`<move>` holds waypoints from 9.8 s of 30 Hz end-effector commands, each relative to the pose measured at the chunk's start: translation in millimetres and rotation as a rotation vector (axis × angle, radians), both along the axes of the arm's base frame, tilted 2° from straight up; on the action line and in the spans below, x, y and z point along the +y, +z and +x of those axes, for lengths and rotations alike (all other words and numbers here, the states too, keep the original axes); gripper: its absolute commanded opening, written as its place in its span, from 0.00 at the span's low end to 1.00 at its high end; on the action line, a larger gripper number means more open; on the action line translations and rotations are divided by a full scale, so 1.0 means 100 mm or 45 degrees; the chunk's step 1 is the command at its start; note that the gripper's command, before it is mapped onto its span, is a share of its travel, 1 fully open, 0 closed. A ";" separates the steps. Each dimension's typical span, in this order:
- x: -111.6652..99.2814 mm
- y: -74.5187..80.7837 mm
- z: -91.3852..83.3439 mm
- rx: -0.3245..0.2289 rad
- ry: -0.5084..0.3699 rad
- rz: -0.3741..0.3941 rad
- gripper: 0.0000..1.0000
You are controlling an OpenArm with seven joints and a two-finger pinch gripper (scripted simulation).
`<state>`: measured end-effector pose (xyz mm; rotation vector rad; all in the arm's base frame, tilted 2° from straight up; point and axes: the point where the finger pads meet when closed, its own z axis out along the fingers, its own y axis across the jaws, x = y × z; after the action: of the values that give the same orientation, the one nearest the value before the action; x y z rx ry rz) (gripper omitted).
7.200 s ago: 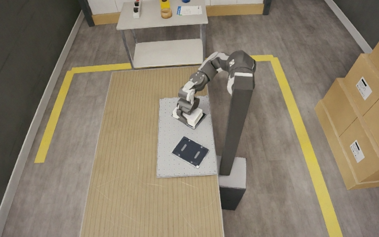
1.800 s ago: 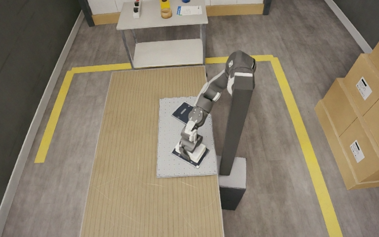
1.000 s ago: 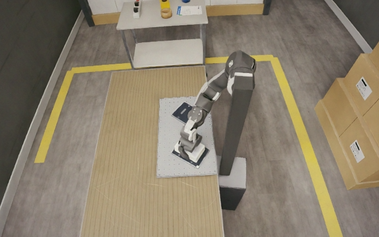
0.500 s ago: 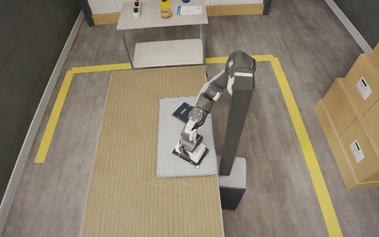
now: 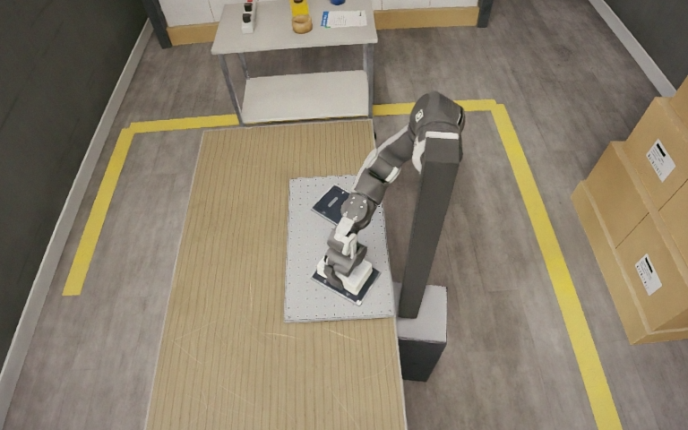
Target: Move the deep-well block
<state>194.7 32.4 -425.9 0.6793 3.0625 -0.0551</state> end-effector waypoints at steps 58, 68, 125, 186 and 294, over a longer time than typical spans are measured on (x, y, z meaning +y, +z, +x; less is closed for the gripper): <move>0.01 0.02 0.00 -0.001 0.000 0.002 0.00; 0.01 0.02 0.00 -0.001 0.000 0.002 0.00; 0.01 -0.07 -0.01 -0.001 0.001 0.003 0.00; 0.01 -0.13 -0.02 -0.001 0.005 0.008 0.00; 0.02 0.68 0.00 -0.001 0.000 0.004 0.77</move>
<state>194.1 34.6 -359.0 0.6753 3.0642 -0.0458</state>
